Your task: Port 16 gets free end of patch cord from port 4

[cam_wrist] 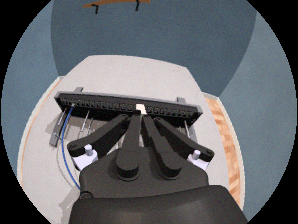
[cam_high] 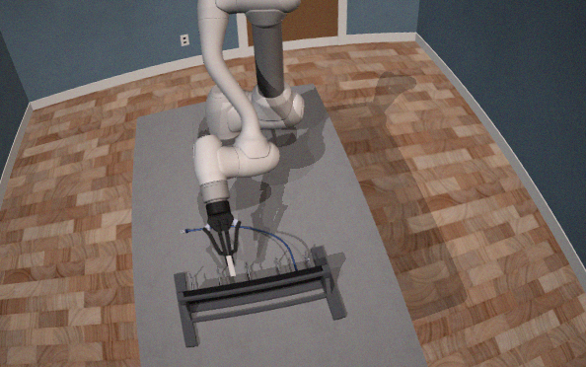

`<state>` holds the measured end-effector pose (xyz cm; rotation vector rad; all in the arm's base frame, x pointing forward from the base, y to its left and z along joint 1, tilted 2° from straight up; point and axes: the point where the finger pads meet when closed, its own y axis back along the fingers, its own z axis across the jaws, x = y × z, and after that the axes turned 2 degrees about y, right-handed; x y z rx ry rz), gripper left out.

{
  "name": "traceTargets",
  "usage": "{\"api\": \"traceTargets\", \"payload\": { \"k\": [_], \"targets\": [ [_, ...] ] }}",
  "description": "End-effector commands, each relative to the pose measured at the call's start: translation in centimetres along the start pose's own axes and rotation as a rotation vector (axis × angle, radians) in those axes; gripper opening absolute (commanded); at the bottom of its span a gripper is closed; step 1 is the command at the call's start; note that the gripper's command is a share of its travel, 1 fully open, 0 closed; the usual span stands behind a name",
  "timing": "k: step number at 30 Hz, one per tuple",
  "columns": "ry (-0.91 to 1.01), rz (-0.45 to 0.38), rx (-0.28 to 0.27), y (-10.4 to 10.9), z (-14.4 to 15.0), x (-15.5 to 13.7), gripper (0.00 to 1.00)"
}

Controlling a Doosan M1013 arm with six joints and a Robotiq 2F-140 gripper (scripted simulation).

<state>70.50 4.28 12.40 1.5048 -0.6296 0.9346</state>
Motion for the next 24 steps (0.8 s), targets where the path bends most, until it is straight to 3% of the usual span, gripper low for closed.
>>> {"api": "traceTargets", "payload": {
  "k": [1, 15, 19, 24],
  "targets": [
    [0.0, 0.0, 0.0, 0.0, 0.0, 0.0, 0.0],
    [0.0, 0.0, 0.0, 0.6, 0.0, 0.0, 0.0],
    [0.0, 0.0, 0.0, 2.6, 0.0, 0.0, 0.0],
    [0.0, 0.0, 0.0, 6.7, 0.0, 0.0, 0.0]
  ]
}}
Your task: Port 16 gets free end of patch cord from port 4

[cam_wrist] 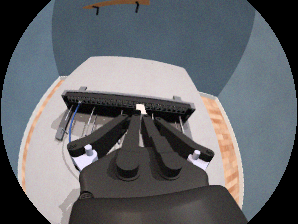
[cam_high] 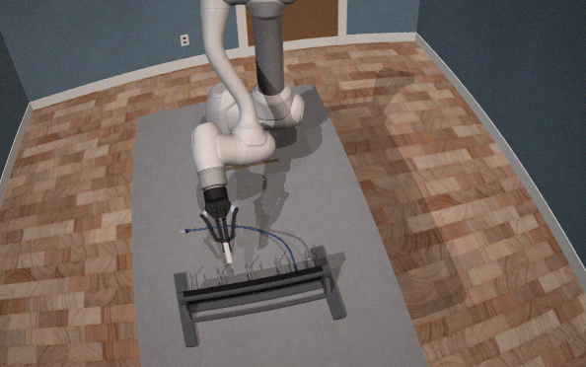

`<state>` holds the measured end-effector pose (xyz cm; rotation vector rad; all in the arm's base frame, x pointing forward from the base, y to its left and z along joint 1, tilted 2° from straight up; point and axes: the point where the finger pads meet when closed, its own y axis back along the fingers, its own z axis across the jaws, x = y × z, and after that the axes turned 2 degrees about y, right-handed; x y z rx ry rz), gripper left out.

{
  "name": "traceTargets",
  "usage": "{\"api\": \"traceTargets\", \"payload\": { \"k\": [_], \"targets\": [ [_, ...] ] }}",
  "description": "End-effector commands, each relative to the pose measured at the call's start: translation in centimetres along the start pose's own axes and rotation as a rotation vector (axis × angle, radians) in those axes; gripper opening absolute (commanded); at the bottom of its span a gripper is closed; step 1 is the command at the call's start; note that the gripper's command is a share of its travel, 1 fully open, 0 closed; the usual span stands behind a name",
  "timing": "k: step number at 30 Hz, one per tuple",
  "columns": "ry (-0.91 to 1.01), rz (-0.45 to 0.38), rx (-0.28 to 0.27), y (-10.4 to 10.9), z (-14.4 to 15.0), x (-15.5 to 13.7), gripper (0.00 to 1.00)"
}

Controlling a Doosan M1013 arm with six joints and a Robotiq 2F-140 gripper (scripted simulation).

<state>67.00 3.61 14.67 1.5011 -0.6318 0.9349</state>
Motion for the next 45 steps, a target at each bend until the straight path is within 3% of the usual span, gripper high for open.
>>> {"api": "traceTargets", "payload": {
  "k": [1, 6, 14, 28, 45],
  "targets": [
    [-0.001, -0.002, 0.004, 3.4, 0.0, 0.0, 0.0],
    [-0.001, -0.002, 0.004, 7.4, 0.0, 0.1, 0.0],
    [-0.001, -0.002, 0.004, 9.6, 0.0, 0.1, 0.0],
    [-0.001, -0.002, 0.003, 9.8, 0.7, 0.0, 0.0],
    [-0.001, -0.002, 0.003, 9.8, 7.2, -0.2, 0.0]
  ]
}}
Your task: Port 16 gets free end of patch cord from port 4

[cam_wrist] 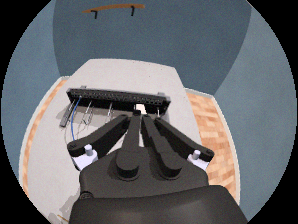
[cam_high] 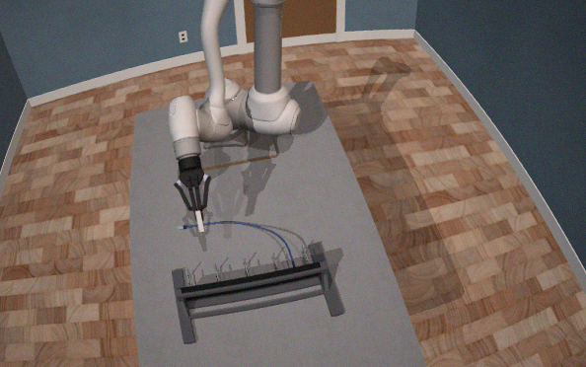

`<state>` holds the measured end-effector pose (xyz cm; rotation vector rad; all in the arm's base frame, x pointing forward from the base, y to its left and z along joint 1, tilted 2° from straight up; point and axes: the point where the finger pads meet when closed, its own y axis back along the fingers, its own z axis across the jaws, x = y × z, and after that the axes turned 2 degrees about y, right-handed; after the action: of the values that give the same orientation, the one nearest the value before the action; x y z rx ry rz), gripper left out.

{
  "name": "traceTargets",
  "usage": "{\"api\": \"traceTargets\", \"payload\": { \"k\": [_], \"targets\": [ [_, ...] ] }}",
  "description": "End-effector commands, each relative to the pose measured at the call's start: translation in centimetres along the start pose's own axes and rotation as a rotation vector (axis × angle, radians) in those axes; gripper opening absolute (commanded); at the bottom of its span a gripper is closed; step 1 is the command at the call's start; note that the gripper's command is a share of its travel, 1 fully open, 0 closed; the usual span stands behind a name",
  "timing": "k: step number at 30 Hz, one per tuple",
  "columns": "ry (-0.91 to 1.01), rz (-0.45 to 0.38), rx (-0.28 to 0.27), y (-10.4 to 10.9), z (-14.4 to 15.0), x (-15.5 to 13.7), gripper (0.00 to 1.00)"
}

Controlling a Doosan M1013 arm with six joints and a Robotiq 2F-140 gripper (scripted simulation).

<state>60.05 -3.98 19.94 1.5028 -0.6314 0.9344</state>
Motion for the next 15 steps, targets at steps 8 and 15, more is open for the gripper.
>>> {"api": "traceTargets", "payload": {
  "k": [8, 15],
  "targets": [
    [0.0, -0.001, 0.002, 0.0, 3.6, -0.1, 0.0],
    [0.0, -0.001, 0.002, 0.0, 3.9, -0.1, 0.0]
  ]
}}
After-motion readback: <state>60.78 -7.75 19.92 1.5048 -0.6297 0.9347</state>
